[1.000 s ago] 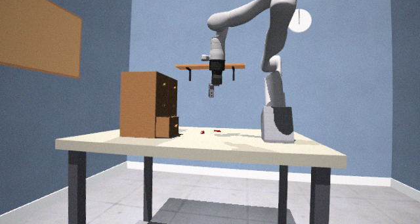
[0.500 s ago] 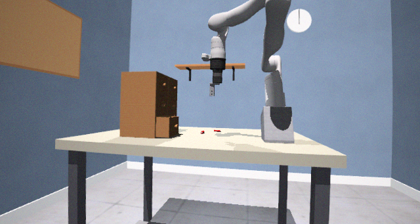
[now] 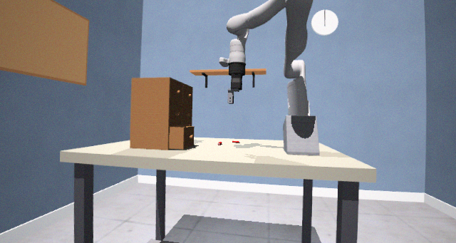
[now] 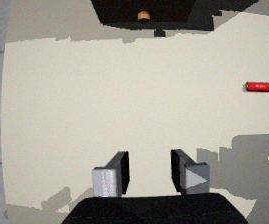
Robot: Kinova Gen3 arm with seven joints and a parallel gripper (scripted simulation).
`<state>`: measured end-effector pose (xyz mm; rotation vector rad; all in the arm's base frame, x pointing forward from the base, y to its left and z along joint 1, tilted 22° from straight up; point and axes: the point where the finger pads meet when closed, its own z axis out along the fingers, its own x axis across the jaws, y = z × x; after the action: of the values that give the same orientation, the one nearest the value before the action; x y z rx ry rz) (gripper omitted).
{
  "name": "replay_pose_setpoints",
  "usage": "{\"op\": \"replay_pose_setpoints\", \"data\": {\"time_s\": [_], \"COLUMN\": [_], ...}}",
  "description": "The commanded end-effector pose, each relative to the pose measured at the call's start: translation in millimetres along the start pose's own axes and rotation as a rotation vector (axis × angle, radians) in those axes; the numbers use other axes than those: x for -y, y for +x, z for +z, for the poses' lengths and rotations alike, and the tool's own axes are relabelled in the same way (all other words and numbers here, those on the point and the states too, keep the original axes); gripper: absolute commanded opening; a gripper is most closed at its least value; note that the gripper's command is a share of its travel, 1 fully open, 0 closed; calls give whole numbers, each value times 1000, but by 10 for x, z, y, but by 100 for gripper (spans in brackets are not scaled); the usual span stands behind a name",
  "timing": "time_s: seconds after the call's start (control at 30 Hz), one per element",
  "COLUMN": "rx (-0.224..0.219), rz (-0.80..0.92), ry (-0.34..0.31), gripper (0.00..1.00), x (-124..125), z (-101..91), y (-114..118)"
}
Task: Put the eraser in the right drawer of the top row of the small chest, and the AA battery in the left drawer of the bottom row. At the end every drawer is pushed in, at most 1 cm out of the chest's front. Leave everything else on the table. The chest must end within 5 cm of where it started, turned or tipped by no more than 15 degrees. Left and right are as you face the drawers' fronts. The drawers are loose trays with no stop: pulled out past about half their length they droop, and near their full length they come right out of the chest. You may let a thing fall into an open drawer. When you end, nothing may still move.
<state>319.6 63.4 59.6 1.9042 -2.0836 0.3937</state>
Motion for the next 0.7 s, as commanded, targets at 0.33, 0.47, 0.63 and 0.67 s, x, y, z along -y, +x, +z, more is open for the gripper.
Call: {"op": "replay_pose_setpoints", "data": {"time_s": [0.33, 0.47, 0.63, 0.67], "rx": [31, 32, 33, 33], "rz": [43, 44, 45, 45], "ry": [2, 2, 2, 2], "gripper": [67, 67, 67, 67], "x": [-3, -3, -4, -4], "z": [-25, -26, -26, -27], "y": [-12, -12, -12, -12]}}
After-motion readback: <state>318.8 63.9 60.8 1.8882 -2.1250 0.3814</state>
